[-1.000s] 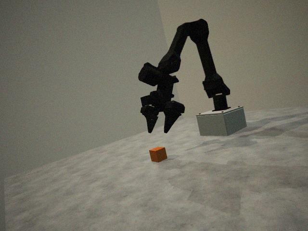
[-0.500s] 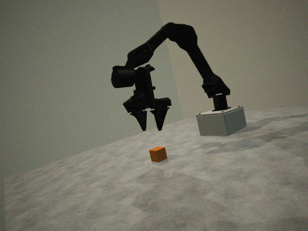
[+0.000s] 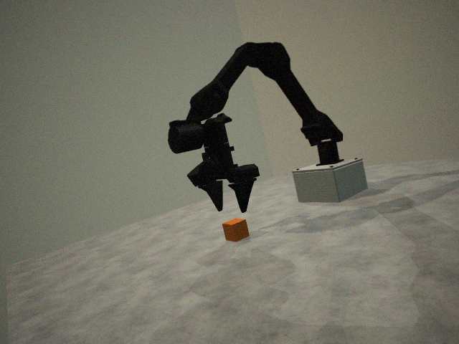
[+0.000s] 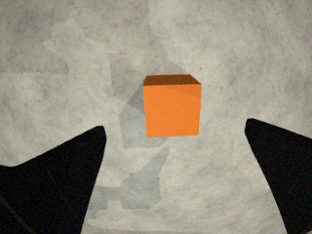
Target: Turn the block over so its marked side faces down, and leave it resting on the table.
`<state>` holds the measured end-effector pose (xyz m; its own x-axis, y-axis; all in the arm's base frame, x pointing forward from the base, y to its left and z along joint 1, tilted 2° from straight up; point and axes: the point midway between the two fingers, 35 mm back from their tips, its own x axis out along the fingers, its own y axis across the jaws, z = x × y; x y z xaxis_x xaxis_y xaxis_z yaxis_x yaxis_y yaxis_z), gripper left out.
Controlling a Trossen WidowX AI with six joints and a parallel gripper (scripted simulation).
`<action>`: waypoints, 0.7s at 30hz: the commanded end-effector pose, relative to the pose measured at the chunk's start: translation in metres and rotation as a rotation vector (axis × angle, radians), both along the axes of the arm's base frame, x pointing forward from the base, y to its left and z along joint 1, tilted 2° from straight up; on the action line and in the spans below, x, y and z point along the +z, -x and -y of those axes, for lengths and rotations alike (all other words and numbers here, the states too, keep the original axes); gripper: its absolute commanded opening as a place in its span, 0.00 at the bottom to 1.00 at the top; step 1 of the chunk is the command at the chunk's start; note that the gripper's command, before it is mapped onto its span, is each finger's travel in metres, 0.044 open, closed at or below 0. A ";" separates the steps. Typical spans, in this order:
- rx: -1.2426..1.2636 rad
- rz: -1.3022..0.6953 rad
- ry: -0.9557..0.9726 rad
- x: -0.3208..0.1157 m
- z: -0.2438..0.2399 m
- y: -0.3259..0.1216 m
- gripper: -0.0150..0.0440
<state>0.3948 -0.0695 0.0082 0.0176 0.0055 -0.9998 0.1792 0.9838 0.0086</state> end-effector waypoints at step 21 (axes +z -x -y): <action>0.003 -0.002 -0.004 -0.039 -0.001 0.000 1.00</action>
<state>0.3966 -0.0693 -0.0239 0.0227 0.0047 -0.9997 0.1786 0.9839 0.0087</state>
